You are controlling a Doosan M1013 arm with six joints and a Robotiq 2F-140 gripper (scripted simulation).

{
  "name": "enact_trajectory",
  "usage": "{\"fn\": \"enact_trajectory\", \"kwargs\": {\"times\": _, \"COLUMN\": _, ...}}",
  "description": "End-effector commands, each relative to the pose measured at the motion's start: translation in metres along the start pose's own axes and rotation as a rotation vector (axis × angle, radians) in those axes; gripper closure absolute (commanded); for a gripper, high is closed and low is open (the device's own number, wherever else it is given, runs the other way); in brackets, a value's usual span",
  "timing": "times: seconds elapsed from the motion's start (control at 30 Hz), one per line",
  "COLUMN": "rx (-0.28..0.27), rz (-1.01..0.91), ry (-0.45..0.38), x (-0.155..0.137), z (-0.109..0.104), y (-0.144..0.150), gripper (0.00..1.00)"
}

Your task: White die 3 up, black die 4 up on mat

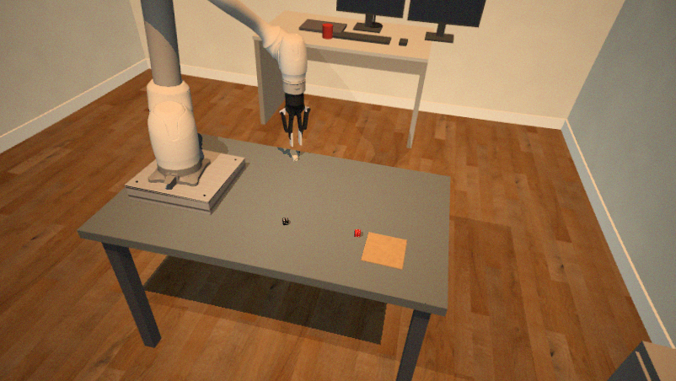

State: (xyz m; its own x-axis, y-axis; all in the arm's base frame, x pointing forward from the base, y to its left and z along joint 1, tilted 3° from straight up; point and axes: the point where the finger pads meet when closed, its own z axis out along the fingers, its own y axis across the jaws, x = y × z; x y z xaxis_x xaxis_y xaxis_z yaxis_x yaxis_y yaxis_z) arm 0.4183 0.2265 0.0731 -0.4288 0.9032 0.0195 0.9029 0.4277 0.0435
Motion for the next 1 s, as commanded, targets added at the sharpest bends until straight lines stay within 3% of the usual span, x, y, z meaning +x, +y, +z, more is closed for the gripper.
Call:
{"fn": "enact_trajectory", "kwargs": {"times": 0.0, "rx": 0.004, "rz": 0.002, "ry": 0.006, "x": 0.0007, "z": 0.0027, "y": -0.0028, "gripper": 0.71}}
{"fn": "enact_trajectory", "kwargs": {"times": 0.97, "rx": 0.004, "rz": 0.001, "ry": 0.006, "x": 0.0007, "z": 0.0052, "y": -0.0029, "gripper": 0.71}}
